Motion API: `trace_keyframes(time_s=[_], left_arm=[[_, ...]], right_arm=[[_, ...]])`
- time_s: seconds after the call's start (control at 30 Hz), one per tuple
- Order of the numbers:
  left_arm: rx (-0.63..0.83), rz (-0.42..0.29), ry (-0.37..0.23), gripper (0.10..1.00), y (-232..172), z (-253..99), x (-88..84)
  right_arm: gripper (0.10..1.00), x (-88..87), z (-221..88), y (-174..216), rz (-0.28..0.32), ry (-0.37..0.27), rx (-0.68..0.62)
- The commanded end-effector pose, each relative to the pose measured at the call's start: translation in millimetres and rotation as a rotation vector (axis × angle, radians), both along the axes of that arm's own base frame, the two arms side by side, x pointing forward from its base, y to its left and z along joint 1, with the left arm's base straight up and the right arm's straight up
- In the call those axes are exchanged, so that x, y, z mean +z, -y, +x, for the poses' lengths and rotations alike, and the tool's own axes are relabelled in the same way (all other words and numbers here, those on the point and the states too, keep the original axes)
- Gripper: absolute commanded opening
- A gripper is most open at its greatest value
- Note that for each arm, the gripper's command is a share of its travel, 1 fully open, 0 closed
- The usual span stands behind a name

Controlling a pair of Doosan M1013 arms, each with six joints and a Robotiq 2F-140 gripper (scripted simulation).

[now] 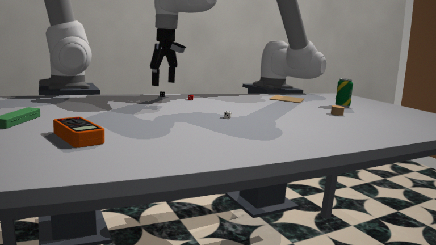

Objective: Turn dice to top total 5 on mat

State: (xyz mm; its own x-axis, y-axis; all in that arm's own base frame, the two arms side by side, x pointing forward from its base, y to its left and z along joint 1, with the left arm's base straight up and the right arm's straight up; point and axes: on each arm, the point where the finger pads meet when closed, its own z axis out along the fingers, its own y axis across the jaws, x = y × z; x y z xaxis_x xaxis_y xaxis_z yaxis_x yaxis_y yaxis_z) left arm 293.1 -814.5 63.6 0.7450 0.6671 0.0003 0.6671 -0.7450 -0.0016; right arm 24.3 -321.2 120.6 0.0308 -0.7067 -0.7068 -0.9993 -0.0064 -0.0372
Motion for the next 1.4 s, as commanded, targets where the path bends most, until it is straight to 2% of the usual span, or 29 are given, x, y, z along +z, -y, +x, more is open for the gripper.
trace_keyframes(time_s=[0.0,1.03,1.37], left_arm=[[0.000,-0.001,0.001,1.000,0,0,1.2],[0.000,-0.001,0.001,1.000,0,6,1.2],[0.000,-0.001,0.001,1.000,-4,36,1.2]], right_arm=[[1.000,0.4,0,0,-0.001,0.000,0.000],[1.000,0.4,0,0,-0.001,0.000,0.000],[1.000,0.4,0,0,-0.001,0.000,0.000]])
